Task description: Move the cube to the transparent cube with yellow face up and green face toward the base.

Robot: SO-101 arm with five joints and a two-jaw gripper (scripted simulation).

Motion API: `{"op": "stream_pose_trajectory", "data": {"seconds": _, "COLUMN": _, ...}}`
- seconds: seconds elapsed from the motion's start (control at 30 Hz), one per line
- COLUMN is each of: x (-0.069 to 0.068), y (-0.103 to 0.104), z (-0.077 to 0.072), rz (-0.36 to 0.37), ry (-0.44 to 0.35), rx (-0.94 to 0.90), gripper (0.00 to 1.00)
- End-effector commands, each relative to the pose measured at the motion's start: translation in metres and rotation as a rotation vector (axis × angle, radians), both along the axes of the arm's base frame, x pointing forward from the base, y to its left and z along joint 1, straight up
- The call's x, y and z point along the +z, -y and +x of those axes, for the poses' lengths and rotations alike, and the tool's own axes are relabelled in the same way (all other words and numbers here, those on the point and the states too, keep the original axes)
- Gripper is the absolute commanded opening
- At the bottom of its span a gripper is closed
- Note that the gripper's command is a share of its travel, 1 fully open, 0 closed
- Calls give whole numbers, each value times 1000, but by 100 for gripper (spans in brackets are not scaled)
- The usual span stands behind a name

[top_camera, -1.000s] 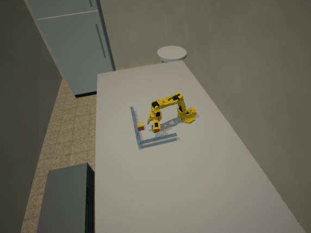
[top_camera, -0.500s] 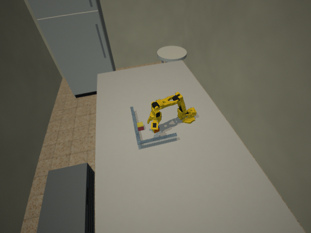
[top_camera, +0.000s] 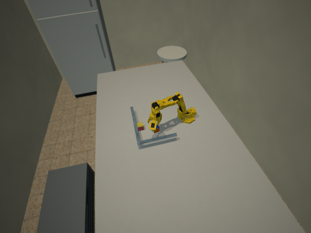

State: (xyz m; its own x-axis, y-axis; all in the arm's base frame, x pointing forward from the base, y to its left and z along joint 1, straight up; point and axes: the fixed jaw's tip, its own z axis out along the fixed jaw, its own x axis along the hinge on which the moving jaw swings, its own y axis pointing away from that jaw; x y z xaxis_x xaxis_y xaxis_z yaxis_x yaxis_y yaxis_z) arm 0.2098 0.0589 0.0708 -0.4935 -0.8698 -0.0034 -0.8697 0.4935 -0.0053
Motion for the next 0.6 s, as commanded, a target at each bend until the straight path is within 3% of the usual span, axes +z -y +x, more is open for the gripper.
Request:
{"op": "stream_pose_trajectory", "data": {"seconds": 0.0, "x": 9, "y": -3, "z": 5, "rz": 18, "ry": 56, "rx": -42, "gripper": 35}}
{"op": "stream_pose_trajectory", "data": {"seconds": 0.57, "x": 8, "y": -6, "z": 5, "rz": 23, "ry": 51, "rx": -220, "gripper": 35}}
